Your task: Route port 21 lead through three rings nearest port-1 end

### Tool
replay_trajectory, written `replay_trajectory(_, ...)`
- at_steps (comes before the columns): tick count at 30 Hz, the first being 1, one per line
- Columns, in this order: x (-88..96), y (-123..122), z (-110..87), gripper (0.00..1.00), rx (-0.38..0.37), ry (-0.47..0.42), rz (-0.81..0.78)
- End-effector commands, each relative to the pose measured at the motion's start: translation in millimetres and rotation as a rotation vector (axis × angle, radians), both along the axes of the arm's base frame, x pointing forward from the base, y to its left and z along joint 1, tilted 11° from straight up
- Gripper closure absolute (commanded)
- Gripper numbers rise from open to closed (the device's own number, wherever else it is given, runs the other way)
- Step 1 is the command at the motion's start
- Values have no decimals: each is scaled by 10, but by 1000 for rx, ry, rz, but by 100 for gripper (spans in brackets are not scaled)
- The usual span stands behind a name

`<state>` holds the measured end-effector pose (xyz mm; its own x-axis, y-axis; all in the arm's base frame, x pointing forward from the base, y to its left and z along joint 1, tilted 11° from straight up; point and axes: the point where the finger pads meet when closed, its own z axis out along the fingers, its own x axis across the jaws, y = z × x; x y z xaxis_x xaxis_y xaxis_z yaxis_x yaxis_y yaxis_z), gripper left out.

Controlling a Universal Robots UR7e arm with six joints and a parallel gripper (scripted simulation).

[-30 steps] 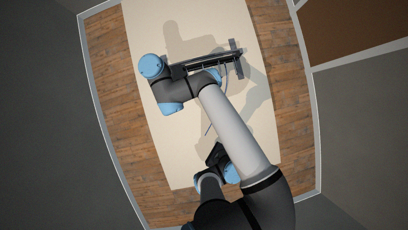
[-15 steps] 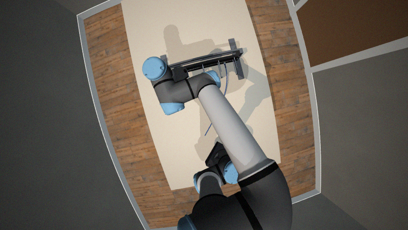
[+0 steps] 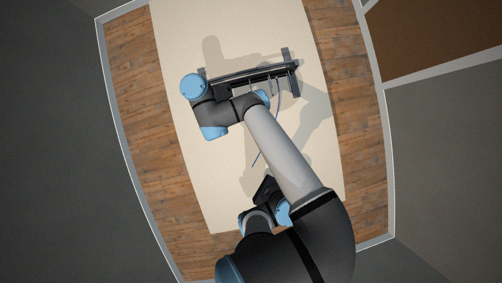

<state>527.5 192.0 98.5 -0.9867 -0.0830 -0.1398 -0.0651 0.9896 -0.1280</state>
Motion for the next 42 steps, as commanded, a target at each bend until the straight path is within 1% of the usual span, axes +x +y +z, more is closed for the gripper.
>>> replay_trajectory(1, 14, -6, -60, 100, 0, -2, 0)
replay_trajectory(19, 34, -22, -193, 100, 0, -2, 0)
replay_trajectory(42, 59, -21, -201, 100, 0, -2, 0)
